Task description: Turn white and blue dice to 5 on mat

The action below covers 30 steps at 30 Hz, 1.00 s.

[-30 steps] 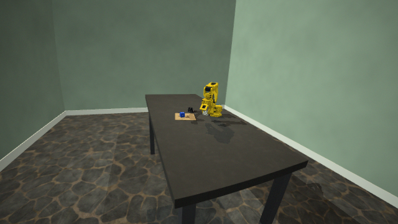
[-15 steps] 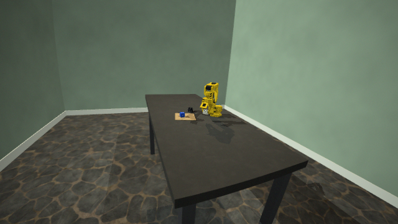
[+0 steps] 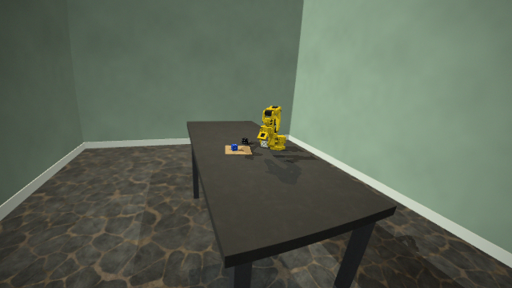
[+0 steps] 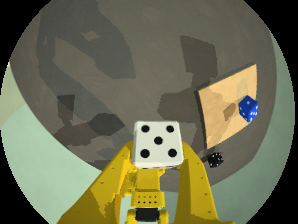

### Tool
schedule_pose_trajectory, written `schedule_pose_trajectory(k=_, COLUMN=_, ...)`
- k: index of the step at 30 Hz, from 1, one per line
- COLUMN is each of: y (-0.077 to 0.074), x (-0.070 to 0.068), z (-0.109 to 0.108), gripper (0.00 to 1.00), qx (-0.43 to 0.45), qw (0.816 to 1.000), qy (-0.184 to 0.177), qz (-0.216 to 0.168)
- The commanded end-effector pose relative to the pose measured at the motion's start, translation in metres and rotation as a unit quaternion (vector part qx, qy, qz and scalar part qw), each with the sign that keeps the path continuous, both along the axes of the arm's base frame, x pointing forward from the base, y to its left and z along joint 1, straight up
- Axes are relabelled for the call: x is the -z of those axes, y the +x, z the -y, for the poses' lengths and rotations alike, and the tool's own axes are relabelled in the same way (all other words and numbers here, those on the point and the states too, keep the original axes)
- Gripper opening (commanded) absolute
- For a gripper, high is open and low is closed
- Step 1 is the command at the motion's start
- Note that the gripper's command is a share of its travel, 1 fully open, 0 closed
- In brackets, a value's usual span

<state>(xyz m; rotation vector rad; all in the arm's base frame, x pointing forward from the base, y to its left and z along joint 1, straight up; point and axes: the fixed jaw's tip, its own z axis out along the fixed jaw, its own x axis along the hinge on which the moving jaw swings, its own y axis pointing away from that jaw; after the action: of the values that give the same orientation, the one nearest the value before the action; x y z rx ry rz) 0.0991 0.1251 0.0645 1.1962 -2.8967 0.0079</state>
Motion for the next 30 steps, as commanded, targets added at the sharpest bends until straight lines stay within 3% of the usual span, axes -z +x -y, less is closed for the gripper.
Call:
schedule_pose_trajectory(k=1, y=0.003, x=-0.005, z=-0.006, gripper=0.00, qx=-0.001, qw=0.999, qy=0.030, qz=0.025)
schedule_pose_trajectory(k=19, y=0.024, x=-0.003, z=-0.022, gripper=0.00, qx=0.001, qw=0.979, qy=0.151, qz=0.136)
schedule_pose_trajectory(k=30, y=0.027, x=-0.003, z=-0.024, gripper=0.00, qx=0.002, qw=0.975, qy=0.164, qz=0.148)
